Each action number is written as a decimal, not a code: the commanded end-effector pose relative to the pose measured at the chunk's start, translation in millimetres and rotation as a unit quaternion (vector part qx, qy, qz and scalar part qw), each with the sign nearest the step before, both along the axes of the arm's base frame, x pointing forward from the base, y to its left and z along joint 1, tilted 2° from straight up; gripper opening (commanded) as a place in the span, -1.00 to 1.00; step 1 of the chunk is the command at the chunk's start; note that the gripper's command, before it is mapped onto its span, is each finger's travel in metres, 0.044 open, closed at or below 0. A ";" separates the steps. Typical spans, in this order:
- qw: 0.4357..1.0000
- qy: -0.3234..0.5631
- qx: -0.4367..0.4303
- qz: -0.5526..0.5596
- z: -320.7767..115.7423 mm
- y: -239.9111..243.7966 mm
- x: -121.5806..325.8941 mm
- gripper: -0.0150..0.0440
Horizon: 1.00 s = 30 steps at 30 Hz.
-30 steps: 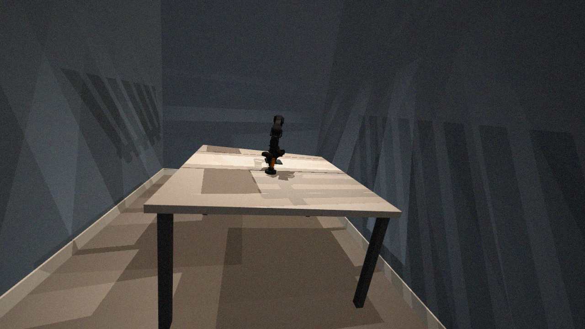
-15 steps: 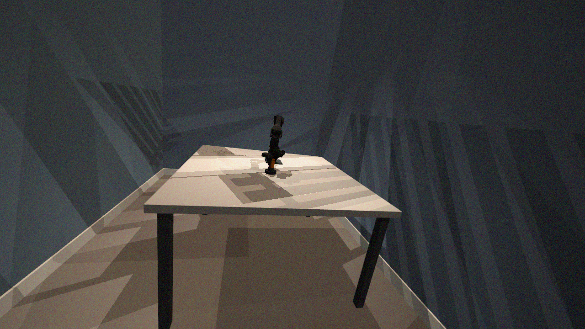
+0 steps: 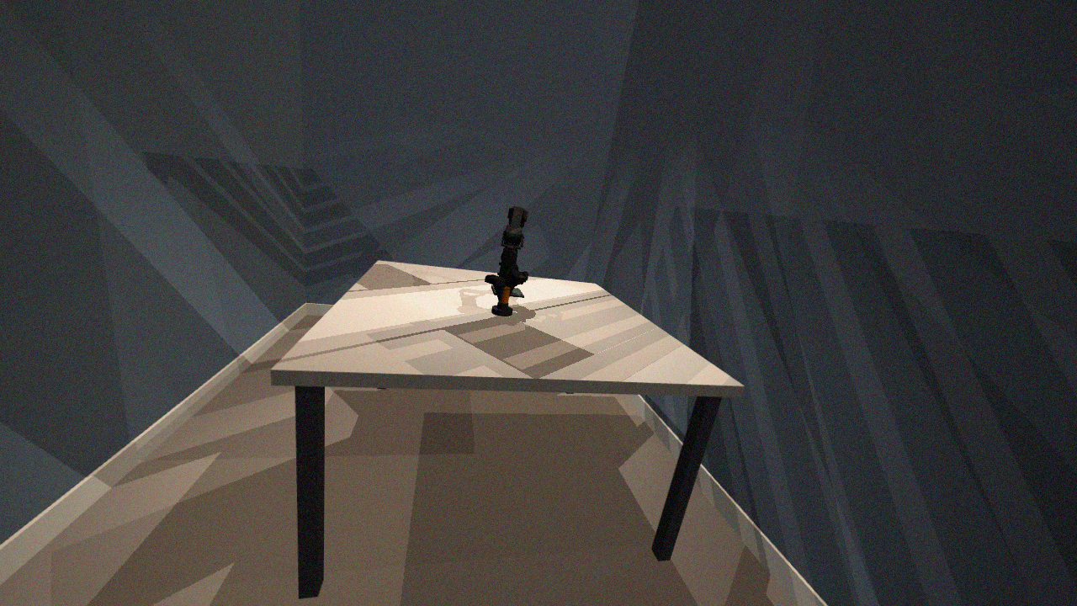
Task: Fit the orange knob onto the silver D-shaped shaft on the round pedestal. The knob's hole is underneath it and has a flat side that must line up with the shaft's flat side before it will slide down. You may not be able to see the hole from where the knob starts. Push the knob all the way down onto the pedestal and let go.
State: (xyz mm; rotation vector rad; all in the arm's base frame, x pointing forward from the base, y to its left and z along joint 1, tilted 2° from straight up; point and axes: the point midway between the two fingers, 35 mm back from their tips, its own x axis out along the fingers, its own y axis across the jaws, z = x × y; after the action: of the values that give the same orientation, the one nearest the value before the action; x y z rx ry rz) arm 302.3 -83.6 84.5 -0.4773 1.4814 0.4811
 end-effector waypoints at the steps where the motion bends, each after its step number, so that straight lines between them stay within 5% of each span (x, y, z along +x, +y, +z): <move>1: 1.000 0.004 0.006 0.011 -0.1 3.0 -2.9 -0.49; 30: 1.000 0.004 0.006 0.003 -0.3 2.6 0.3 -0.49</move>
State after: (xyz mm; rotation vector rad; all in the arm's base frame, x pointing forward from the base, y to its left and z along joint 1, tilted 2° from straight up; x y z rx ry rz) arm 302.2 -83.7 84.2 -0.4973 1.4824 0.5068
